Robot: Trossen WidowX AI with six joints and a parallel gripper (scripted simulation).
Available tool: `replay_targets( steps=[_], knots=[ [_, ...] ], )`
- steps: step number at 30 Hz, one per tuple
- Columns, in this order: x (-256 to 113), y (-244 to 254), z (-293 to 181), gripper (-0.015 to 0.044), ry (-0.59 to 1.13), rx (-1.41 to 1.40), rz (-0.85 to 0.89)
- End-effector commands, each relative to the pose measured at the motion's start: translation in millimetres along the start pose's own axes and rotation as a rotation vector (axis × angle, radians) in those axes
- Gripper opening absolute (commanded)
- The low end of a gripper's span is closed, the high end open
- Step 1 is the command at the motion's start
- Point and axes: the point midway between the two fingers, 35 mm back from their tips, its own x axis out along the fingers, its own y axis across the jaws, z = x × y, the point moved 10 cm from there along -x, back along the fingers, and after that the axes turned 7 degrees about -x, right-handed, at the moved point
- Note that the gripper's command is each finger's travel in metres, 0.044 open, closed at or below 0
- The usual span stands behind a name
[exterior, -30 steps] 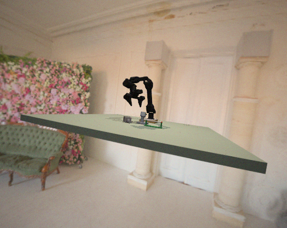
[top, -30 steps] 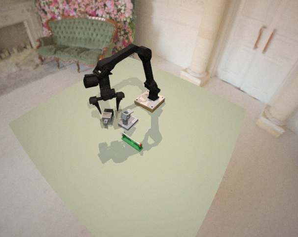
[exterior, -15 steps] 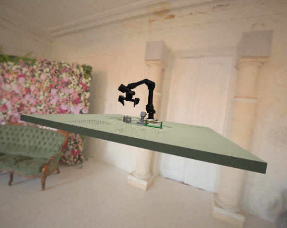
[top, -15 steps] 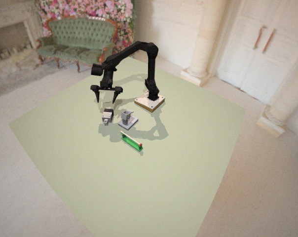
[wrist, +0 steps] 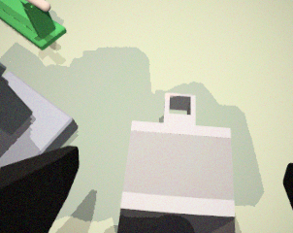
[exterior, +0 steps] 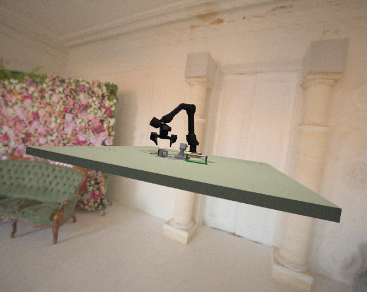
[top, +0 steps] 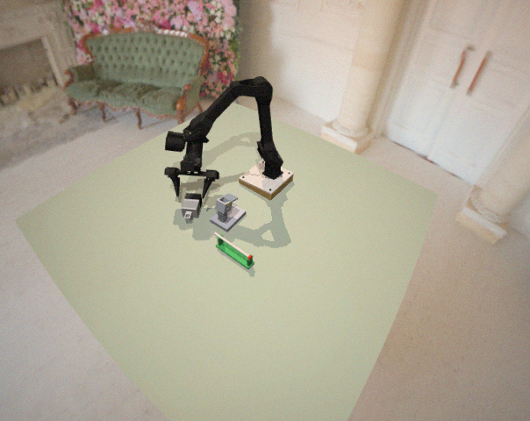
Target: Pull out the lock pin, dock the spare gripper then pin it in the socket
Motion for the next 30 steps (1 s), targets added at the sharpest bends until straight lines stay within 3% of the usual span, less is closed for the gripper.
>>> replay_targets(
  steps=[1, 30],
  knots=[
    [5, 0, -5, 0.0440, -0.005, -0.002, 0.001],
    [38, 3, -38, 0.0440, -0.004, -0.001, 0.001]
  ],
)
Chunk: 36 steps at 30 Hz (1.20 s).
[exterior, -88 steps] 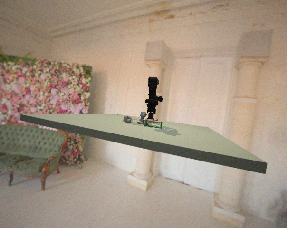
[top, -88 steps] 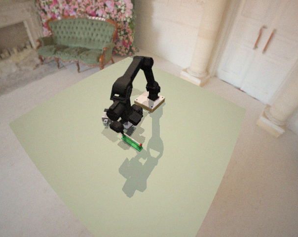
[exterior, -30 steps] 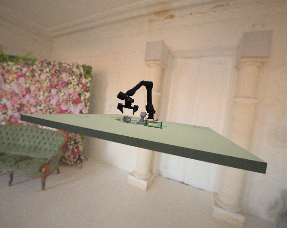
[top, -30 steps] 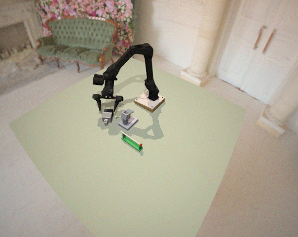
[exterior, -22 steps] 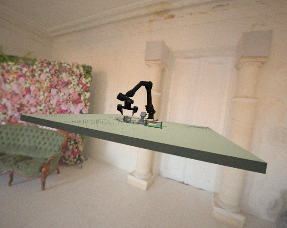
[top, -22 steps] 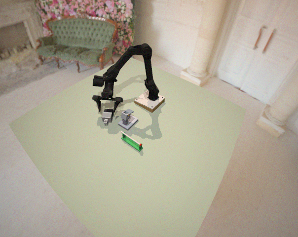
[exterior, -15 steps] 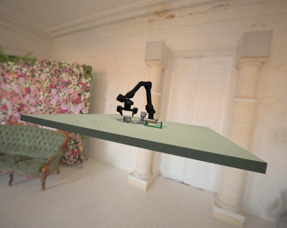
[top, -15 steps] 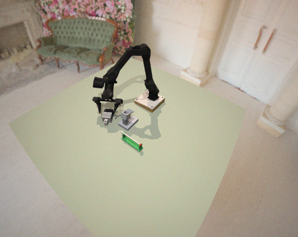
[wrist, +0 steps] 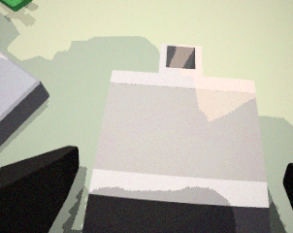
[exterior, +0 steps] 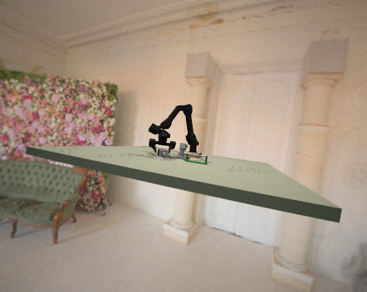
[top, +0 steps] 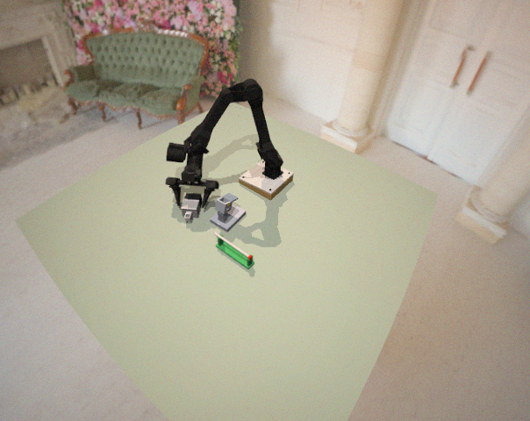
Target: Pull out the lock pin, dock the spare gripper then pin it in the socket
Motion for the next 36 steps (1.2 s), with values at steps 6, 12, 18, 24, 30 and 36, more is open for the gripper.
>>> replay_targets(
  steps=[6, 12, 18, 24, 30, 36],
  knots=[
    [10, 4, -11, 0.0440, -0.003, 0.003, 0.007],
    [10, 4, -11, 0.0361, -0.003, 0.003, 0.007],
    [10, 4, -11, 0.0243, -0.003, 0.003, 0.007],
    [10, 3, -11, 0.0183, -0.003, 0.003, 0.007],
    [-1, -2, 2, 0.0026, -0.003, 0.002, 0.006],
    [-23, -8, 25, 0.0000, -0.004, 0.002, 0.006]
  ],
)
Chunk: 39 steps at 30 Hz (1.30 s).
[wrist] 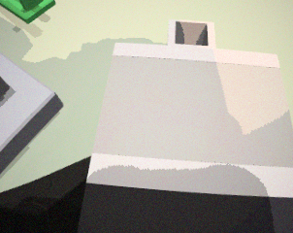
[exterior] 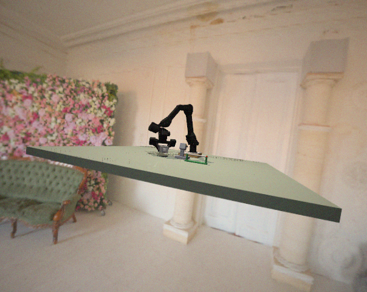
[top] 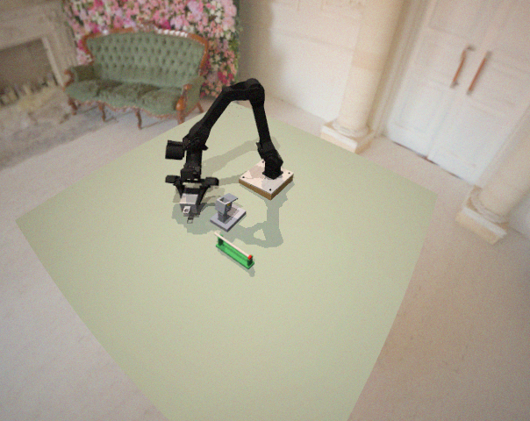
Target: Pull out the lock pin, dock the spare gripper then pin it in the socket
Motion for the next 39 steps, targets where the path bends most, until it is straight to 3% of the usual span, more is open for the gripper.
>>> replay_targets(
  steps=[1, 13, 26, 39],
  knots=[
    [-17, -5, 19, 0.0000, -0.010, -0.015, -0.016],
    [-65, -3, 63, 0.0000, -0.010, -0.014, -0.016],
    [-61, -2, 59, 0.0000, -0.005, 0.006, -0.009],
    [-62, 9, 73, 0.0000, 0.009, 0.340, 0.074]
  ],
)
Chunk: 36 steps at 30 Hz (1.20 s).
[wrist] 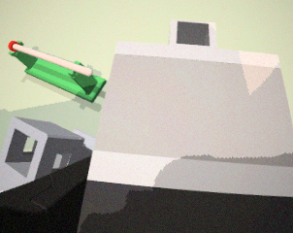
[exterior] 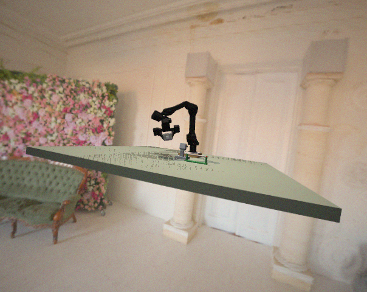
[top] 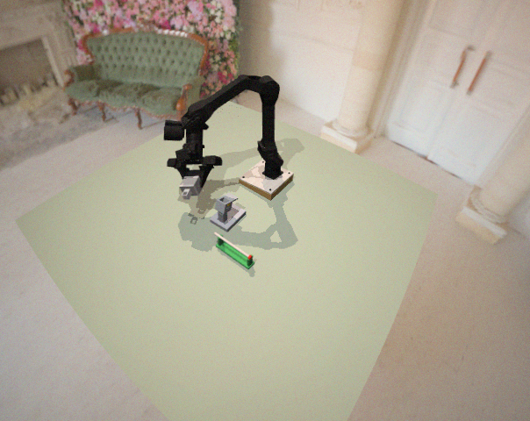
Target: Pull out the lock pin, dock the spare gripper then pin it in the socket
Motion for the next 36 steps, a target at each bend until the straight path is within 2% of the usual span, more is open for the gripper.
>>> replay_targets(
  steps=[1, 36],
  knots=[
    [-2, 4, 7, 0.0000, -0.007, 0.083, 0.021],
    [-9, 46, 31, 0.0000, 0.177, 0.992, 0.180]
  ],
)
